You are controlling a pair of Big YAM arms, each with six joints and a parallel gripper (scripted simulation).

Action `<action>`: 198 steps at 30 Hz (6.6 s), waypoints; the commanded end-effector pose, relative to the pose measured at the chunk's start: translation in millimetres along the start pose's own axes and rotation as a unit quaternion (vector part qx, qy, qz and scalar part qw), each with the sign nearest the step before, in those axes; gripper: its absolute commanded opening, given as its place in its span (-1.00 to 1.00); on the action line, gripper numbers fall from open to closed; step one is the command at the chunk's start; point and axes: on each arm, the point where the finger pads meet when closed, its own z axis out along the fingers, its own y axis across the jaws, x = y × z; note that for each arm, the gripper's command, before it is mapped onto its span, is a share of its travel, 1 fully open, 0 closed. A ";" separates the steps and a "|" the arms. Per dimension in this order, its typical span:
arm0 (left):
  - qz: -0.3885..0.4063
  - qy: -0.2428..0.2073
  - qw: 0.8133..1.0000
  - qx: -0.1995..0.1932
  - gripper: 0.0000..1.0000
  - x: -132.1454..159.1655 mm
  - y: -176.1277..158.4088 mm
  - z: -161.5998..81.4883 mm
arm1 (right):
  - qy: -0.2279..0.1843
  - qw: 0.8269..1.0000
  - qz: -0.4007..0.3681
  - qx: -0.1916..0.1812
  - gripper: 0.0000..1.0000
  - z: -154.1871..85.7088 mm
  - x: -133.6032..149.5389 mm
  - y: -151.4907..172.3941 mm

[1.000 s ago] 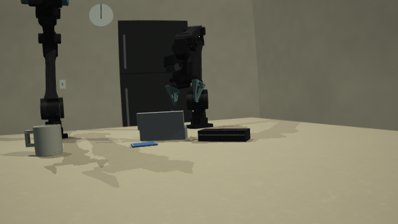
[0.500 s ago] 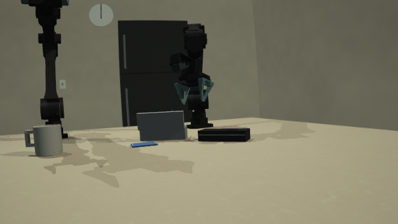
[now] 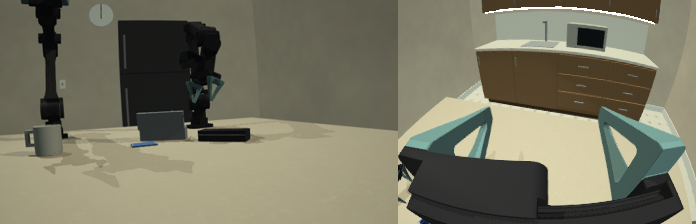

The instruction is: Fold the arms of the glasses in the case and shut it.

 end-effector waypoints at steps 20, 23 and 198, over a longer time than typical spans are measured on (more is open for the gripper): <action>0.173 -0.060 0.981 0.062 0.92 19.6 36.1 7.9 | -0.013 1.000 0.004 -0.003 1.00 -3.5 -12.8 4.8; 0.208 -0.070 0.970 0.102 0.92 18.2 9.4 26.9 | -0.013 1.000 0.004 -0.003 1.00 -3.5 -12.8 4.8; 0.324 -0.202 0.904 0.193 0.15 -2.8 -70.1 114.3 | 0.268 0.932 0.243 -0.005 -1.00 49.2 116.9 182.4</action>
